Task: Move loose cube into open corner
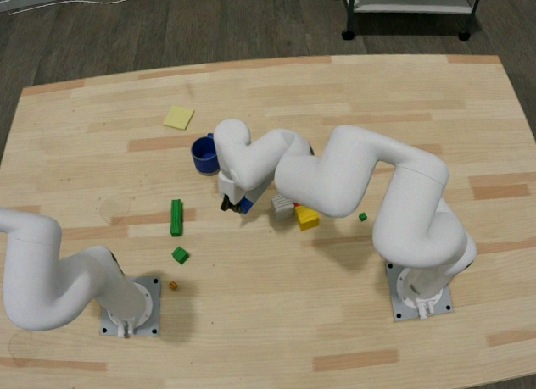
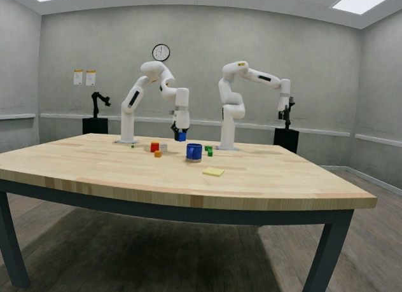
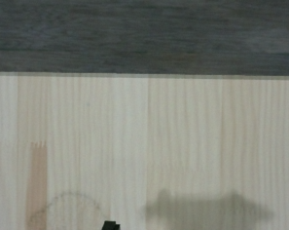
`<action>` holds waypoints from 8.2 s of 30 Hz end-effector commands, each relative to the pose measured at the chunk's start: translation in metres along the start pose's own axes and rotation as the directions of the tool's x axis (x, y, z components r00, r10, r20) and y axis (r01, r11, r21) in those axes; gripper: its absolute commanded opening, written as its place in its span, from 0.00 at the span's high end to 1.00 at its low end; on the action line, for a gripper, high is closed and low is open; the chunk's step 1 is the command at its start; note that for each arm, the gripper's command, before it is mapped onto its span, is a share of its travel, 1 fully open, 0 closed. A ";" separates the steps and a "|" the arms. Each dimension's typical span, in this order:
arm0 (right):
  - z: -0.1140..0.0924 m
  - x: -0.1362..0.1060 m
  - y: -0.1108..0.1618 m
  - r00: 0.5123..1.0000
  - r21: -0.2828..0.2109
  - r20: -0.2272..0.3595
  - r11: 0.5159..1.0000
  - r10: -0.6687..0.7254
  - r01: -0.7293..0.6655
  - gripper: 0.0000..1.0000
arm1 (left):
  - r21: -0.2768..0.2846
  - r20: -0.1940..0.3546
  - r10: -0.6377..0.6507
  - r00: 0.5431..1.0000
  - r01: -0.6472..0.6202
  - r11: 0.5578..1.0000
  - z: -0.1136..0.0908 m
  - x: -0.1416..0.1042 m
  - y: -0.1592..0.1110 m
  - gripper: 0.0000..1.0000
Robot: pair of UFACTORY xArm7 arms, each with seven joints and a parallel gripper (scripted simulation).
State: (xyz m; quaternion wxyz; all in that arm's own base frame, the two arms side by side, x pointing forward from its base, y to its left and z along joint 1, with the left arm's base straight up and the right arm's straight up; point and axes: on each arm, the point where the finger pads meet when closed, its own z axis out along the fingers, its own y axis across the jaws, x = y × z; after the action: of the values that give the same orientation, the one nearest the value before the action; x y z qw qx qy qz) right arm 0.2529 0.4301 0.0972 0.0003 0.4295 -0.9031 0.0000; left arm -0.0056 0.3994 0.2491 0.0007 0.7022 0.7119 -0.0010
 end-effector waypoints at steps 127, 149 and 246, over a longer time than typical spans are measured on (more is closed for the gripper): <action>-0.003 0.087 0.002 0.791 -0.002 0.002 0.791 0.611 -0.611 1.00 | 0.000 -0.002 0.000 1.000 0.000 1.000 -0.001 0.001 0.000 0.00; 0.019 0.087 0.002 0.791 -0.002 0.002 0.791 0.611 -0.611 1.00 | 0.000 -0.002 0.000 1.000 0.000 1.000 -0.001 0.001 0.000 0.00; 0.071 0.087 0.002 0.791 -0.002 0.002 0.791 0.611 -0.611 0.20 | 0.000 -0.002 0.000 1.000 0.000 1.000 -0.001 0.001 0.000 0.00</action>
State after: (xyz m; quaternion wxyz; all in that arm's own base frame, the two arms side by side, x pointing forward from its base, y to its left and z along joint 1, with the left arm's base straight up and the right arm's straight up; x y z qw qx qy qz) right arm 0.1958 0.3637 0.0253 0.0002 0.1149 -0.9934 0.0002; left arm -0.0056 0.3994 0.2491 0.0007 0.7022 0.7119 -0.0010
